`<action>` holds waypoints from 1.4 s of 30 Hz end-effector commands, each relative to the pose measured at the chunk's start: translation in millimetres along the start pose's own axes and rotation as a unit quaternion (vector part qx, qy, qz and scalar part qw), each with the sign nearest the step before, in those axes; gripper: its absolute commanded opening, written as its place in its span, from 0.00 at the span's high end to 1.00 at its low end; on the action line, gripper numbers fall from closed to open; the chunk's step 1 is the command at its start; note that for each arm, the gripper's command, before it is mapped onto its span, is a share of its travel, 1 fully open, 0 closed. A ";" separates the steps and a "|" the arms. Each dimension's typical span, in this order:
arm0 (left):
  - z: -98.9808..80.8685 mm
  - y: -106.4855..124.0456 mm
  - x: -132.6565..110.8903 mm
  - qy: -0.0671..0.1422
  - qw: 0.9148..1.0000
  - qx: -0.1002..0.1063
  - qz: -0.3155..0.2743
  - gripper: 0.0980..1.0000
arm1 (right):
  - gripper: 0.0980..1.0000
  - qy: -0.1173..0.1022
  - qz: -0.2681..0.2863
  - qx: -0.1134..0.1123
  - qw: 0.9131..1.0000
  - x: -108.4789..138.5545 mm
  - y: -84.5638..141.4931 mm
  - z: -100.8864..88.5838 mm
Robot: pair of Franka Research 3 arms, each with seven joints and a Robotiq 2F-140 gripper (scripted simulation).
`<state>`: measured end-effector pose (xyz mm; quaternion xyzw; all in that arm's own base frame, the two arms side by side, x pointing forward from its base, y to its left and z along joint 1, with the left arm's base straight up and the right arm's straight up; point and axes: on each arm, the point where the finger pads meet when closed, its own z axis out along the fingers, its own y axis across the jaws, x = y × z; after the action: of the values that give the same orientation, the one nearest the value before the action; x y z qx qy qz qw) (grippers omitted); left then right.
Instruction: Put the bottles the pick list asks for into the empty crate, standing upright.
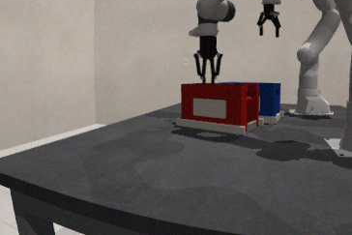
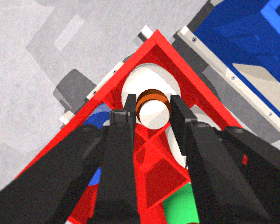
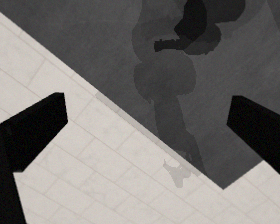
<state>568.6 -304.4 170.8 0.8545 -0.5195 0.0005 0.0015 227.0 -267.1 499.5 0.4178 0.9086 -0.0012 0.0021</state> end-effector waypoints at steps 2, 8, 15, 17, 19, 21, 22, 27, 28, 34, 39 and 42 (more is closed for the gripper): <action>-0.6 -1.2 -1.1 -0.001 1.000 0.001 0.001 1.00 | 0.00 0.002 0.002 0.000 1.000 1.1 0.3 0.4; -0.6 -1.2 -1.1 -0.001 1.000 0.001 0.001 1.00 | 0.00 0.002 0.002 0.000 1.000 1.1 0.3 0.4; -0.6 -1.2 -1.1 -0.001 1.000 0.001 0.001 1.00 | 0.00 0.002 0.002 0.000 1.000 1.1 0.3 0.4; -0.6 -1.2 -1.1 -0.001 1.000 0.001 0.001 1.00 | 0.00 0.002 0.002 0.000 1.000 1.1 0.3 0.4; -0.6 -1.2 -1.1 -0.001 1.000 0.001 0.001 1.00 | 0.00 0.002 0.002 0.000 1.000 1.1 0.3 0.4; -0.6 -1.2 -1.1 -0.001 1.000 0.001 0.001 1.00 | 0.00 0.002 0.002 0.000 1.000 1.1 0.3 0.4; -0.6 -1.2 -1.1 -0.001 1.000 0.001 0.001 1.00 | 0.00 0.002 0.002 0.000 1.000 1.1 0.3 0.4; -0.6 -1.2 -1.1 -0.001 1.000 0.001 0.001 1.00 | 0.00 0.002 0.002 0.000 1.000 1.1 0.3 0.4; -0.6 -1.2 -1.1 -0.001 1.000 0.001 0.001 1.00 | 0.00 0.002 0.002 0.000 1.000 1.1 0.3 0.4; -0.6 -1.2 -1.1 -0.001 1.000 0.001 0.001 1.00 | 0.00 0.002 0.002 0.000 1.000 1.1 0.3 0.4; -3.9 -1.2 -1.1 -0.001 1.000 0.001 0.001 1.00 | 0.00 0.002 0.002 0.000 1.000 1.1 0.3 0.4; -8.9 -1.2 -1.1 -0.001 1.000 0.001 0.001 1.00 | 0.00 0.002 0.002 0.000 1.000 1.1 0.3 0.4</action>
<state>567.2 -303.5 171.4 0.8545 -0.5195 -0.0027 0.0016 227.0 -267.1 499.5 0.4178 0.9086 -0.0012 0.0021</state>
